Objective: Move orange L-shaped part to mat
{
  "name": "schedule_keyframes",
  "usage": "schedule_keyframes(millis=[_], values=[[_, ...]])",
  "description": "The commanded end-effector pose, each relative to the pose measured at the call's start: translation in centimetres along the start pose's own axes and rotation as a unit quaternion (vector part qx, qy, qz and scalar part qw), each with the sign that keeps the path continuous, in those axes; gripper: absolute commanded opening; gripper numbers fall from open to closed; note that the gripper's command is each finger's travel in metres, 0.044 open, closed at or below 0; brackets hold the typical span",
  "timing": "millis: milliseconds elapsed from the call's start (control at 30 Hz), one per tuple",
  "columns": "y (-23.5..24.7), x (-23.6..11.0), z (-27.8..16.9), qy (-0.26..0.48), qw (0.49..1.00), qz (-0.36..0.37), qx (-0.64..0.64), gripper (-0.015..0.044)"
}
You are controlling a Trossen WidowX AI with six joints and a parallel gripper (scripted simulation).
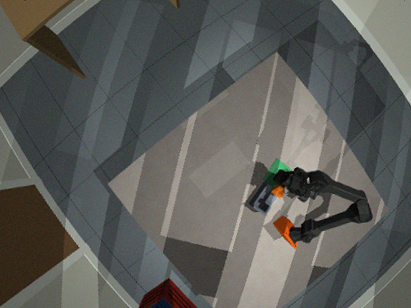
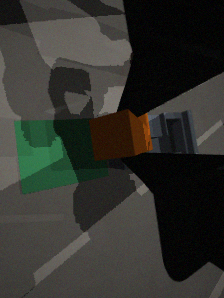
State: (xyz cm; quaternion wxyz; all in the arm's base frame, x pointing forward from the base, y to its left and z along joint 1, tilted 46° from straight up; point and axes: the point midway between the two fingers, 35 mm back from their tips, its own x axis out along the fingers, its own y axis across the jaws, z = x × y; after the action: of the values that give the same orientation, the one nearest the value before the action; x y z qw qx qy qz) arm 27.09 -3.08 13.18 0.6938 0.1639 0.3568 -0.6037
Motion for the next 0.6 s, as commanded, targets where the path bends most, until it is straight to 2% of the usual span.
schedule_keyframes(millis=[0, 267, 567], values=[[-0.2, -0.3, 2.2, -0.002, 1.0, 0.005, 0.001, 0.0], [-0.5, -0.3, 5.8, -0.003, 1.0, 0.005, 0.001, 0.0], [-0.5, 0.2, 5.9, -0.003, 1.0, 0.005, 0.001, 0.0]])
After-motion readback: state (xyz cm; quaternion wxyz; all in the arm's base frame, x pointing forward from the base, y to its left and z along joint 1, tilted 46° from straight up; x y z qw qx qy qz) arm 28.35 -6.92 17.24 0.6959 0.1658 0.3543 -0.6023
